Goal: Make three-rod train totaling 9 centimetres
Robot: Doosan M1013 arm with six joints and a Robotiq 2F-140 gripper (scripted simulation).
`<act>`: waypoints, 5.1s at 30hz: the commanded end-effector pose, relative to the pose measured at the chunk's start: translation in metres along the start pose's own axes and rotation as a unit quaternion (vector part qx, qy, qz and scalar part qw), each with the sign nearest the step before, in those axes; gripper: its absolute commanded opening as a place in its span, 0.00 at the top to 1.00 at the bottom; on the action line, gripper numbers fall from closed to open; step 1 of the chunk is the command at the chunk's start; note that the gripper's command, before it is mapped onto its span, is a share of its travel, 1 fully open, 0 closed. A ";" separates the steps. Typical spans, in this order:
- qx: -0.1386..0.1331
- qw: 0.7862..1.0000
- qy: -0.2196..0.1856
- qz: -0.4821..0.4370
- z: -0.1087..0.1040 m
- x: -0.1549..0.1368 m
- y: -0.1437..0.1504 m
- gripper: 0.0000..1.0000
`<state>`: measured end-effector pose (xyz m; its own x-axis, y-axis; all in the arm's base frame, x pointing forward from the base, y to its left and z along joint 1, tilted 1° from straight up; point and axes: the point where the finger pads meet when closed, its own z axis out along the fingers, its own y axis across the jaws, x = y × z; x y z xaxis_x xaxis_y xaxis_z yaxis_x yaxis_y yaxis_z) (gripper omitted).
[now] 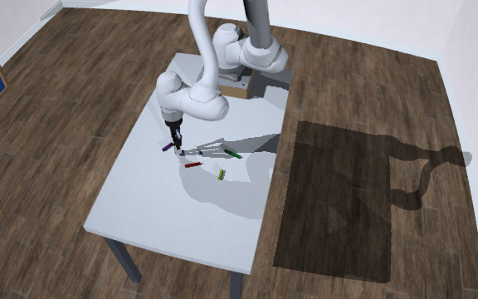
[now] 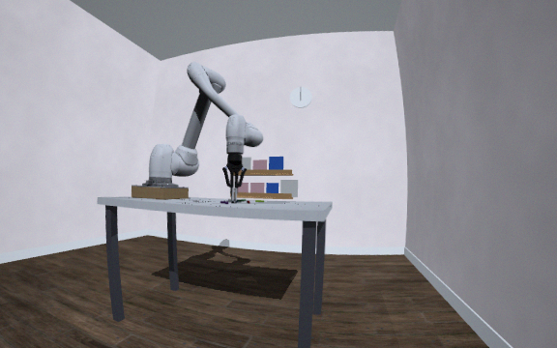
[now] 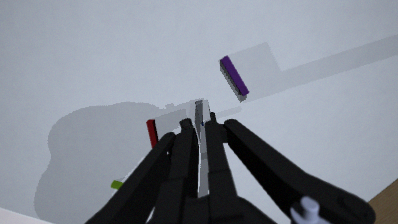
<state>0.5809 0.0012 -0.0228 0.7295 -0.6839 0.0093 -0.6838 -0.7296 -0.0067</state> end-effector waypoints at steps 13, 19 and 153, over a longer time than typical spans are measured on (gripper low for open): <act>0.000 1.000 0.000 0.000 0.002 0.000 0.000 0.97; 0.000 1.000 0.000 0.000 0.007 0.000 0.000 0.97; 0.000 0.987 0.000 -0.163 -0.072 -0.034 -0.068 0.00</act>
<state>0.5931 0.0460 0.0517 0.8515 -0.5242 0.0134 -0.5242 -0.8516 -0.0019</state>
